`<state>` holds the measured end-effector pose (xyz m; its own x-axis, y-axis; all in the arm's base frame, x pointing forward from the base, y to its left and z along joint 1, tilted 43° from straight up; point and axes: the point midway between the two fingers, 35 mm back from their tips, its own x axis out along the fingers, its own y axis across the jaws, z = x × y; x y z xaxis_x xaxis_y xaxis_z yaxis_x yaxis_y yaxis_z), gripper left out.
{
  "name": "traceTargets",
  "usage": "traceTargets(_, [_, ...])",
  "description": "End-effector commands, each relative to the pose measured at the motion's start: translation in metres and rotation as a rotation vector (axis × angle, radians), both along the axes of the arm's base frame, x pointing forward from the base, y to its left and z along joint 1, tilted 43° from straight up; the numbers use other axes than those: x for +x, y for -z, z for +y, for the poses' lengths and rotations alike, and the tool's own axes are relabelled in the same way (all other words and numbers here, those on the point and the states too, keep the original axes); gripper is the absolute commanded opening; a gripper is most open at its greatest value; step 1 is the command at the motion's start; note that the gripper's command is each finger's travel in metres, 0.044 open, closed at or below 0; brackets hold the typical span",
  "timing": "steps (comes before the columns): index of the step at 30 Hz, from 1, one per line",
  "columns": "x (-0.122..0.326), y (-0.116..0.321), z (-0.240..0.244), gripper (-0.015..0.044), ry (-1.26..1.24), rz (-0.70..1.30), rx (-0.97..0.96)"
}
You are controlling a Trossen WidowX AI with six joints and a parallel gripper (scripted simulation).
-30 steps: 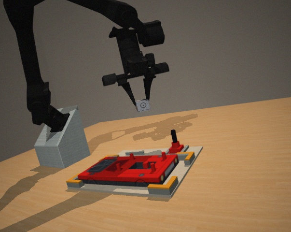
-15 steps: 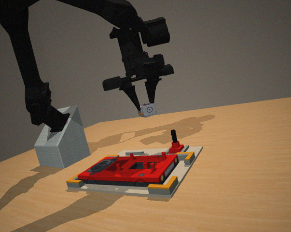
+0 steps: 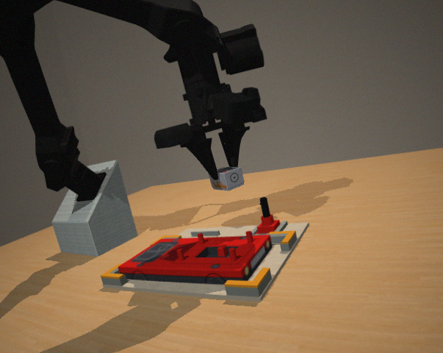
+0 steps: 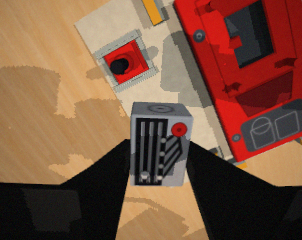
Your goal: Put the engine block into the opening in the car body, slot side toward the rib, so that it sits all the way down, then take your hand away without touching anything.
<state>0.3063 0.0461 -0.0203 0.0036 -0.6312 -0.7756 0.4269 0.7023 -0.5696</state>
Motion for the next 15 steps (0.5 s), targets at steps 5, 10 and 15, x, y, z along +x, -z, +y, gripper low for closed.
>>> traceTargets(5, [0.011, -0.009, -0.020, 0.0000, -0.088, 0.060, -0.003])
traceTargets(10, [0.017, -0.013, -0.033, 0.0000, -0.141, 0.103, -0.009])
traceTargets(15, [0.022, -0.018, -0.047, 0.0000, -0.193, 0.147, -0.017])
